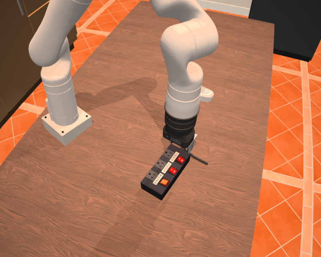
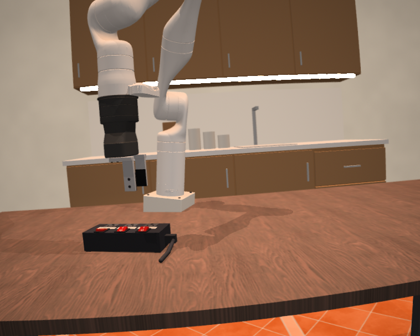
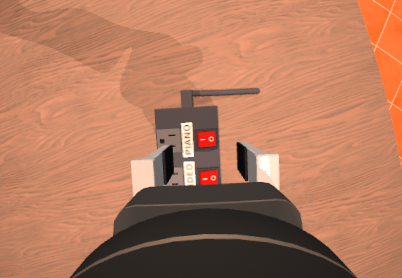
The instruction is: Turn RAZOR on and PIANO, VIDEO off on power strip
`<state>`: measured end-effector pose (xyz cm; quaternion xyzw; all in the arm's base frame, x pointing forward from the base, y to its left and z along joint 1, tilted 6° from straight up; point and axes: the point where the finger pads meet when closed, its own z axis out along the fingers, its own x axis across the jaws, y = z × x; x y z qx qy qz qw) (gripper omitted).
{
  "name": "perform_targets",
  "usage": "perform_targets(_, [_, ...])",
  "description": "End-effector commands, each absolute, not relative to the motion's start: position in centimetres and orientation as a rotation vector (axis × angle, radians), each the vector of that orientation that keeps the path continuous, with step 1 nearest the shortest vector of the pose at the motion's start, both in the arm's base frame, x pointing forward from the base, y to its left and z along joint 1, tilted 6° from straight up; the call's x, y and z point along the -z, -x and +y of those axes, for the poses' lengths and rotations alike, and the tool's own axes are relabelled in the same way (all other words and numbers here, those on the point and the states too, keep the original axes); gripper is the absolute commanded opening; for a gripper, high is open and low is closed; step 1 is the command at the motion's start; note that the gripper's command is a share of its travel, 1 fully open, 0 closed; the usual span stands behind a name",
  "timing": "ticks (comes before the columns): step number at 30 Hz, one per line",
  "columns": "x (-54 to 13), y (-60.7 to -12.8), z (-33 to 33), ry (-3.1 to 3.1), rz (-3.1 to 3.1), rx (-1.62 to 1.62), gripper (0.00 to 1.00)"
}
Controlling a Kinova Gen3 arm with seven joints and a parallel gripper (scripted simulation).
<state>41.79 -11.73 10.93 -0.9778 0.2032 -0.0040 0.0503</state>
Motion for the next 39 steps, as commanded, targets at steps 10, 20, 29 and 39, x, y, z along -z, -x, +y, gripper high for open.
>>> perform_targets(10, [-16.2, -42.3, -12.0, 2.976, 0.605, 0.051, 1.0])
perform_targets(20, [-16.5, -42.3, -12.0, 2.976, 0.605, 0.051, 1.0])
perform_targets(29, [-16.5, -42.3, -12.0, 2.976, 0.605, 0.051, 1.0])
perform_targets(39, [-16.5, -42.3, -12.0, 2.976, 0.605, 0.051, 1.0])
